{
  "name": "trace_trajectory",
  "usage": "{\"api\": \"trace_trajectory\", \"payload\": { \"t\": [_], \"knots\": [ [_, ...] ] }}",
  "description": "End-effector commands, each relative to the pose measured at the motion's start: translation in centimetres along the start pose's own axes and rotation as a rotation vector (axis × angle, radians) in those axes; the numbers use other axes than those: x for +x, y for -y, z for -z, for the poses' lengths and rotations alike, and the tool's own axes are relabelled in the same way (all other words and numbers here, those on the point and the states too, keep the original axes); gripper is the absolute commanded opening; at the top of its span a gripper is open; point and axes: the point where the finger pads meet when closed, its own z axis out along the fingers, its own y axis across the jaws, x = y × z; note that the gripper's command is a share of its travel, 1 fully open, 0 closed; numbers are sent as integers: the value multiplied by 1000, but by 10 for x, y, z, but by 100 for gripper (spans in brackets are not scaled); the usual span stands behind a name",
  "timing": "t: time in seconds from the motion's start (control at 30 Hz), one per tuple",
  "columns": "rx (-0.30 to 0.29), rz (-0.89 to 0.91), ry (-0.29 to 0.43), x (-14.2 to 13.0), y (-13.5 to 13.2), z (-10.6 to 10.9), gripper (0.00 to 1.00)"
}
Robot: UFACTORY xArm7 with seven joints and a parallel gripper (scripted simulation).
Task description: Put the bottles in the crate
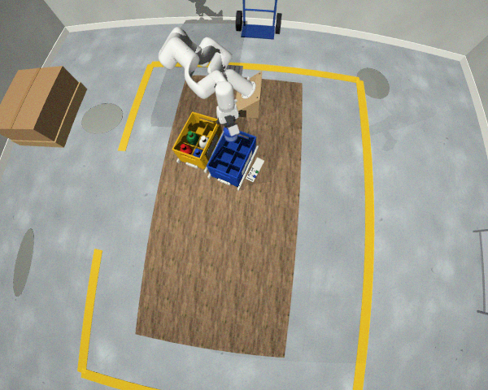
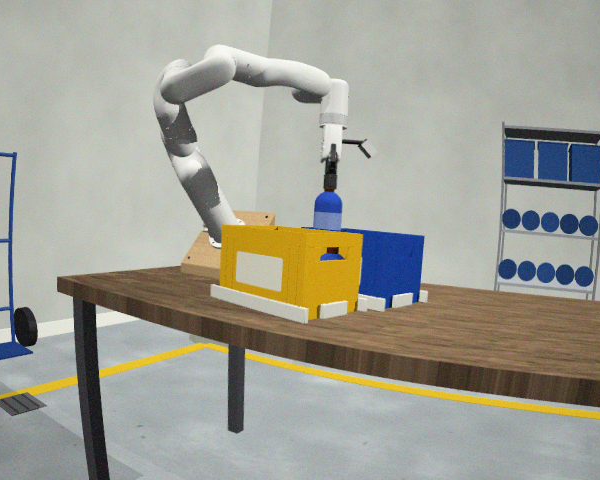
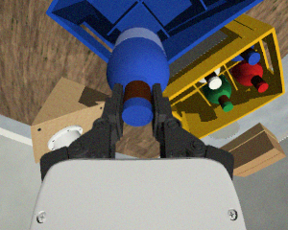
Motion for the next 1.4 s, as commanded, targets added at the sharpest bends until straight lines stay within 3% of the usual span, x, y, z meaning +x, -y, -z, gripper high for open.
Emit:
{"api": "trace_trajectory", "payload": {
  "t": [0.0, 1.37],
  "knots": [
    [0, 0, -5, 1, 0, -3, 0],
    [0, 0, -5, 1, 0, -38, 0]
  ]
}}
